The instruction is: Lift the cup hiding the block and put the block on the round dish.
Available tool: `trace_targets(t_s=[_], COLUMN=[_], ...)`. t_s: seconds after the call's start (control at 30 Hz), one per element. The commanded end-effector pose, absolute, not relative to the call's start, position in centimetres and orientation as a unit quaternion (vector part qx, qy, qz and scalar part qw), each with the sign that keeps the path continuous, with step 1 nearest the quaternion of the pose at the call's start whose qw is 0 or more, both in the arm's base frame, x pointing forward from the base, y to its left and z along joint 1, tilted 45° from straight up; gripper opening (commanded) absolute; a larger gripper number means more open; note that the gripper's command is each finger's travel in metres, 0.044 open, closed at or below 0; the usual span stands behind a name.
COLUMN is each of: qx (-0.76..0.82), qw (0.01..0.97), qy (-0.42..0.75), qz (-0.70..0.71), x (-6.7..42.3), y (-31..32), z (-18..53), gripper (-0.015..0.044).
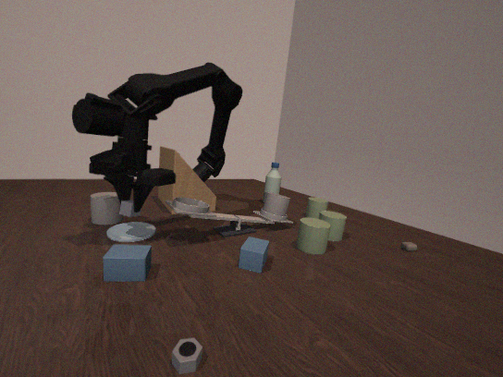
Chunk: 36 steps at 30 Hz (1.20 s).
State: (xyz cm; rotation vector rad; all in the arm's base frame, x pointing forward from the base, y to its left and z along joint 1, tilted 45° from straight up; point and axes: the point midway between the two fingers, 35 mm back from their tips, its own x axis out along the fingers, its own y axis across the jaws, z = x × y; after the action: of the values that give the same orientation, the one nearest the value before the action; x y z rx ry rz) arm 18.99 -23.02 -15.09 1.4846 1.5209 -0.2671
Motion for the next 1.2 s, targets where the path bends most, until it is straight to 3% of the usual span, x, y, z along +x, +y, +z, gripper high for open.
trace_targets(t_s=[0.0, 0.63, 1.17], qx=[0.612, 0.612, 0.609], qw=[0.471, 0.471, 0.474], qy=[0.626, 0.626, 0.627], qz=[-0.106, -0.106, -0.107], x=[19.1, 19.5, 19.5], y=[-21.4, -20.0, -20.6], z=[-16.3, -17.8, -17.4], gripper=[0.0, 0.0, 0.042])
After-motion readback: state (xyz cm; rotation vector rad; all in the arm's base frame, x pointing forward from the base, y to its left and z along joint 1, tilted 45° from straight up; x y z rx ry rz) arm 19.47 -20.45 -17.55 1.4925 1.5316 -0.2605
